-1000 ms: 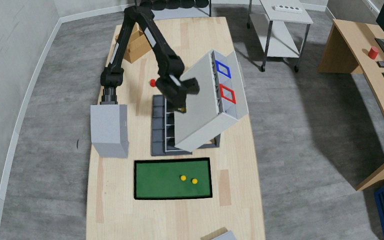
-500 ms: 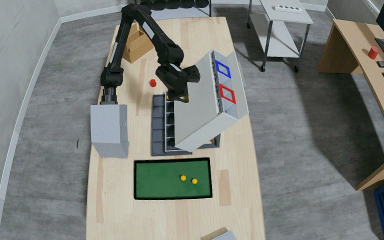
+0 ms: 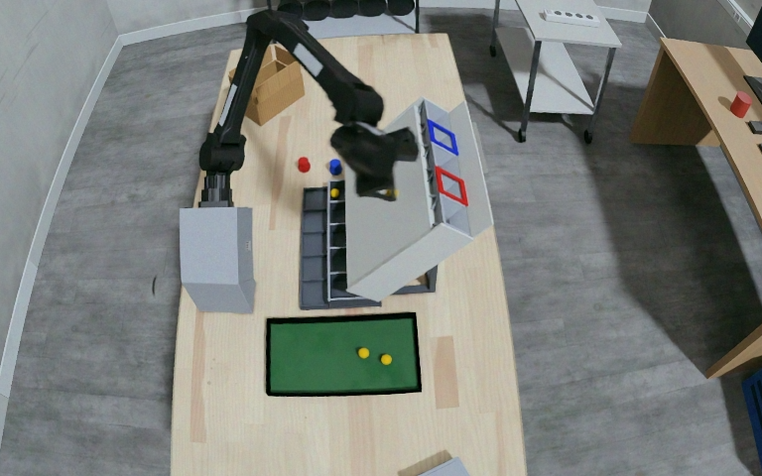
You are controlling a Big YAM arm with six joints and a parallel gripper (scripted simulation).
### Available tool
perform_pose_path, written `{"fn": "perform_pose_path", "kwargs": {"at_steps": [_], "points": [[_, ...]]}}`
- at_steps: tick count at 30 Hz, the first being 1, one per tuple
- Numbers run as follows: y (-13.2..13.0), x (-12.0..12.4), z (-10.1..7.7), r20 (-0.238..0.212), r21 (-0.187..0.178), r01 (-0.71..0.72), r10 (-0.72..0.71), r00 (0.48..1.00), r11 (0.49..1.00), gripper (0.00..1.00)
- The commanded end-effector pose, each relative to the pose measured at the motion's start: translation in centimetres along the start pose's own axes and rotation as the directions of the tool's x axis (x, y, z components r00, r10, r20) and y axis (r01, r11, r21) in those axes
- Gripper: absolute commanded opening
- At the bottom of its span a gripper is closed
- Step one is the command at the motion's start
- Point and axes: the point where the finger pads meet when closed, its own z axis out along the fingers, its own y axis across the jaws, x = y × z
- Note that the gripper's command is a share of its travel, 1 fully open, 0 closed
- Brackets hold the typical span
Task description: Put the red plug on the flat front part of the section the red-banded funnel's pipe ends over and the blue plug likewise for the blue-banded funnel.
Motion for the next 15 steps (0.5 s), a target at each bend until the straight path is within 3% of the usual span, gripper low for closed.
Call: {"fn": "perform_pose_path", "kwargs": {"at_steps": [1,6,15], "points": [[0.0,-5.9,1.2,0.009,0.029,0.033,-0.033,0.999,0.999,0.00],[0.2,-10.1,3.2,0.008,0.029,0.033,-0.034,0.999,0.999,0.00],[0.1,-11.3,3.5,0.005,0.022,0.041,-0.041,0.999,0.999,0.00]]}}
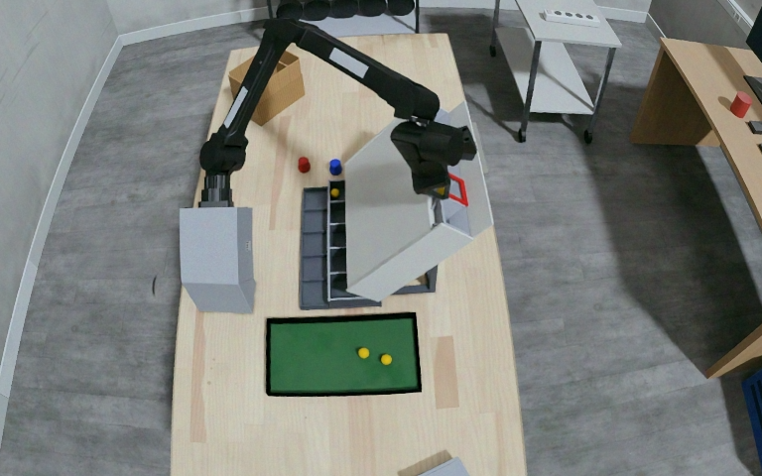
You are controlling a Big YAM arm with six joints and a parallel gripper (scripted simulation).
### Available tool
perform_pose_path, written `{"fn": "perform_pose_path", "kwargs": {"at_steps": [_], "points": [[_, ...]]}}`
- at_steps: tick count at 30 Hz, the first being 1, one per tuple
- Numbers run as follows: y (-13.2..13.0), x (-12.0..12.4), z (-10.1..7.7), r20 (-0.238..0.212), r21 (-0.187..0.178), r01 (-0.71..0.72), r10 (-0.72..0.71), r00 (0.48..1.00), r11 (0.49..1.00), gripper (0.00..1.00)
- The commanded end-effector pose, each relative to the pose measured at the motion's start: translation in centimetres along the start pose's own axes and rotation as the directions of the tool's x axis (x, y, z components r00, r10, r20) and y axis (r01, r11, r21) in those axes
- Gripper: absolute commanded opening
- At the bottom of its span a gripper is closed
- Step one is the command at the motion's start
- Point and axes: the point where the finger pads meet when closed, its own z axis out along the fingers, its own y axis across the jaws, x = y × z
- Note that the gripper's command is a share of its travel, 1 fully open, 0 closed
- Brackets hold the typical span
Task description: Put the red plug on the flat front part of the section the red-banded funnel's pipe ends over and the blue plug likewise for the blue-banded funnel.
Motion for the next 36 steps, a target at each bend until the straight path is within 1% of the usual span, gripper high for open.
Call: {"fn": "perform_pose_path", "kwargs": {"at_steps": [1,8,25,36], "points": [[-0.4,-2.7,-1.4,0.034,0.016,0.019,-0.019,0.999,1.000,0.00],[-0.4,-3.9,-1.1,0.031,0.009,0.027,-0.027,0.999,1.000,0.00],[-0.3,-4.0,-1.1,0.045,0.022,0.010,-0.011,0.999,1.000,0.00],[-0.4,-4.0,-1.1,0.044,0.023,0.010,-0.011,0.999,1.000,0.00]]}}
